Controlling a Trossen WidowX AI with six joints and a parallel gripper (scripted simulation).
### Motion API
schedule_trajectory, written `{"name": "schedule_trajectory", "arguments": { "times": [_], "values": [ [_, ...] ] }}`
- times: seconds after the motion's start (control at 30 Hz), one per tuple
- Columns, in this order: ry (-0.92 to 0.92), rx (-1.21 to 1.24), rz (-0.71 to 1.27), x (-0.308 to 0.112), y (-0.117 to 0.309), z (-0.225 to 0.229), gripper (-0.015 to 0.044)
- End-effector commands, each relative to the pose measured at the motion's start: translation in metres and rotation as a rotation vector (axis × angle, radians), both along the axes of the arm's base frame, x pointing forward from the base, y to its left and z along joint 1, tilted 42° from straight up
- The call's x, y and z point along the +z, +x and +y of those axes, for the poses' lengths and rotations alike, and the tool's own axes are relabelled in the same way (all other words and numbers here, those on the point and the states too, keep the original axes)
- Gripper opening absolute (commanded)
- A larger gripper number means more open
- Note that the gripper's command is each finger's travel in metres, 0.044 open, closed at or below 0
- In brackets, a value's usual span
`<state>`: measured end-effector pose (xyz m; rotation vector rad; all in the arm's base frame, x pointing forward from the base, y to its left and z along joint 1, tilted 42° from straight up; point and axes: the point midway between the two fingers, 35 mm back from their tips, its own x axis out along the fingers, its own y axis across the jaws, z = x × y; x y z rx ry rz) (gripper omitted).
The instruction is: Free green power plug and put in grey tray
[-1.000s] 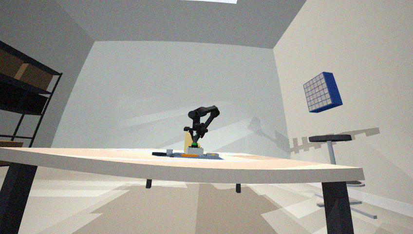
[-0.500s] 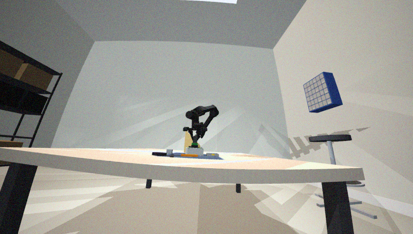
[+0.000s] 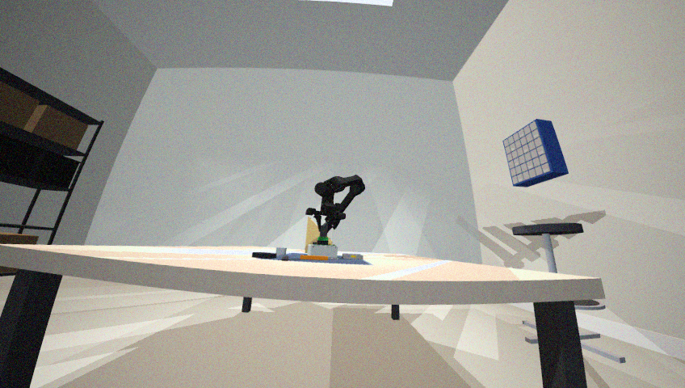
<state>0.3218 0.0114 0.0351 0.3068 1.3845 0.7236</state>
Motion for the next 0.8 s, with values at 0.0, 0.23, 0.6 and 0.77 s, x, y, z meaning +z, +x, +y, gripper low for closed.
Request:
{"name": "schedule_trajectory", "arguments": {
  "times": [0.0, 0.23, 0.6, 0.77],
  "values": [
    [-0.077, -0.037, -0.023, 0.016, -0.004, -0.005, 0.0],
    [0.054, -0.011, 0.003, 0.009, -0.001, -0.015, 0.0],
    [0.14, 0.007, 0.021, 0.005, 0.001, -0.021, 0.0],
    [0.0, -0.021, -0.007, 0.014, -0.002, -0.013, 0.0]
  ]
}}
